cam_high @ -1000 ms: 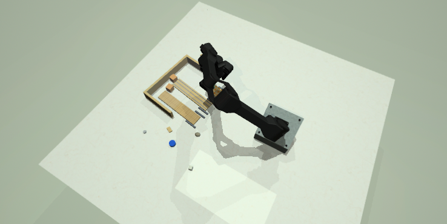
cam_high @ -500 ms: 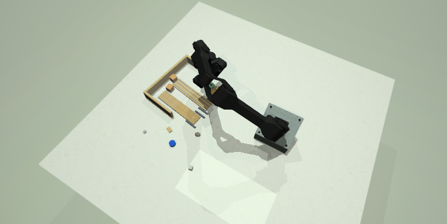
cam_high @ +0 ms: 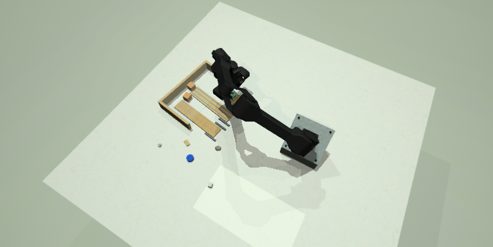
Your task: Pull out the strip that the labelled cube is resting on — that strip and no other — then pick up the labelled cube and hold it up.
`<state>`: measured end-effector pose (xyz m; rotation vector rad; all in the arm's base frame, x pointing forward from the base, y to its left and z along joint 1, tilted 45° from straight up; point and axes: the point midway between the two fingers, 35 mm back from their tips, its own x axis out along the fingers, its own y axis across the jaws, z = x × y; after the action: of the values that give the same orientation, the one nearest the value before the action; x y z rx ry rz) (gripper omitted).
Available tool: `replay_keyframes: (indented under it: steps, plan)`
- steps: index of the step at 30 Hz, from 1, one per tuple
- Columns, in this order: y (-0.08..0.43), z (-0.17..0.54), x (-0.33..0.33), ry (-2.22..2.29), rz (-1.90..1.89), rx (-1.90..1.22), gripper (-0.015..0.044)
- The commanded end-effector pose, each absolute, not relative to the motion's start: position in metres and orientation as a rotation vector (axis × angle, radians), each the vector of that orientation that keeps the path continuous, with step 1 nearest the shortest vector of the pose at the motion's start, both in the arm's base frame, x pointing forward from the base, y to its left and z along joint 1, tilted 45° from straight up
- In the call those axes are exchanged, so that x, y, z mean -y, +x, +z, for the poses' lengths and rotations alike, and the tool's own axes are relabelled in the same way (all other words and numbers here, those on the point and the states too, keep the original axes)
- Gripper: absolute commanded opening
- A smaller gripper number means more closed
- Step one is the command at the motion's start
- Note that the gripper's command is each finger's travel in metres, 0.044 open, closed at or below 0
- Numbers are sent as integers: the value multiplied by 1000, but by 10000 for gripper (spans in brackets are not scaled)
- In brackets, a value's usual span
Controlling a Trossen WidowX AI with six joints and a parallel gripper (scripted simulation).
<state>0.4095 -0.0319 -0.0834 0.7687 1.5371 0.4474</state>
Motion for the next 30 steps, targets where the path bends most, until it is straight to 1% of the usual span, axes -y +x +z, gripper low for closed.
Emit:
replay_keyframes:
  steps: [1,18,22,29,30]
  plan:
    - [408,-91,26,781,447,-1543,250]
    - [408,-105,12,782,449,-1542,250]
    - [408,-103,13,771,450,-1541,145]
    - [408,-103,13,771,450,-1541,98]
    - [408,-103,13,771,450,-1541,72]
